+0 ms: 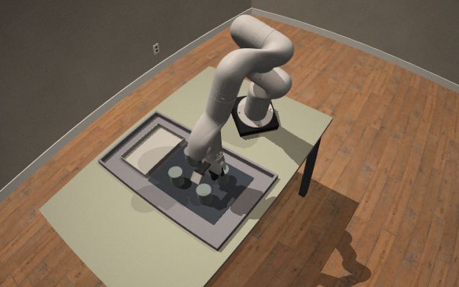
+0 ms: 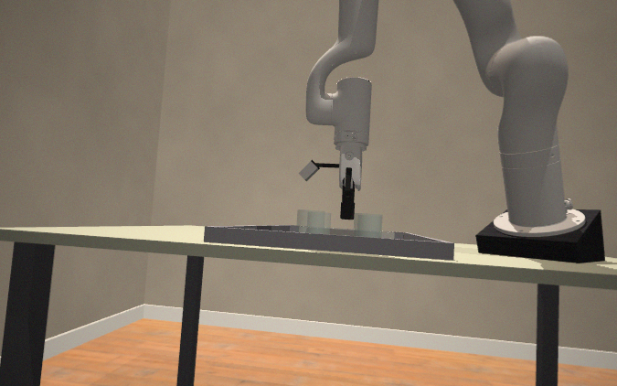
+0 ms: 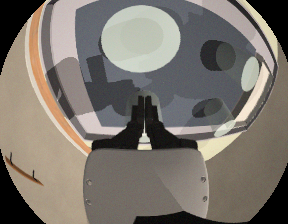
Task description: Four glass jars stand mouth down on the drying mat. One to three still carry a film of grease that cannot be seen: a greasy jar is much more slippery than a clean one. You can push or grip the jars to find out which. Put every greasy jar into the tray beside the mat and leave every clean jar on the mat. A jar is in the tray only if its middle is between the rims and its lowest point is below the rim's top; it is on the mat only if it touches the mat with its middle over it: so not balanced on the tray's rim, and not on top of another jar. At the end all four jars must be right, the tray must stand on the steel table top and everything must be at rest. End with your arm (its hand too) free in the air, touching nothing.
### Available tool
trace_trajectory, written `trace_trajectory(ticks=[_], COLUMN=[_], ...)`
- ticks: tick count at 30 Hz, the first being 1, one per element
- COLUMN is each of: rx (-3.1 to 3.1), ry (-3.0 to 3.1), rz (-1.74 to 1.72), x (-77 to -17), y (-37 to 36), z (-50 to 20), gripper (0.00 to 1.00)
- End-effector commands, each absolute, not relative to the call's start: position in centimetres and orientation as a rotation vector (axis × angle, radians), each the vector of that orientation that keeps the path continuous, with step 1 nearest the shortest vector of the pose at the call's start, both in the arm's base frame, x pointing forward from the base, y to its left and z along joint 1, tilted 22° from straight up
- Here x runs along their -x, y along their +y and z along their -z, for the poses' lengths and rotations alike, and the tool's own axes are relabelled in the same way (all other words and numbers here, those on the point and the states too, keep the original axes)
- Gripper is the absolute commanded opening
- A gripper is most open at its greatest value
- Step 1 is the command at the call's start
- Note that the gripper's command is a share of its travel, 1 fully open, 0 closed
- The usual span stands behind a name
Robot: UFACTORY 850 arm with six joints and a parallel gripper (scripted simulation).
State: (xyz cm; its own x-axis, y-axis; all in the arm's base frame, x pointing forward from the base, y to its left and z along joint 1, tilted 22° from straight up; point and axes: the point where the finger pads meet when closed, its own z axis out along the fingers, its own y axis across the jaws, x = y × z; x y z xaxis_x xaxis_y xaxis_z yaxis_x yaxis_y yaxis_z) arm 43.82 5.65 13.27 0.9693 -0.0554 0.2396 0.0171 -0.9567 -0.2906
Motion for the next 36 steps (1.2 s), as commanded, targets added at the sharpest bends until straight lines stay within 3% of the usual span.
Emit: trace_trajectory(ticks=[1, 36], rx=[2.824, 2.824], ry=[0.028, 0.028], rz=[0.357, 0.357], x=[-43.82, -43.34], y=[5.63, 5.56], z=[-13.35, -13.55], gripper=[0.00, 0.00])
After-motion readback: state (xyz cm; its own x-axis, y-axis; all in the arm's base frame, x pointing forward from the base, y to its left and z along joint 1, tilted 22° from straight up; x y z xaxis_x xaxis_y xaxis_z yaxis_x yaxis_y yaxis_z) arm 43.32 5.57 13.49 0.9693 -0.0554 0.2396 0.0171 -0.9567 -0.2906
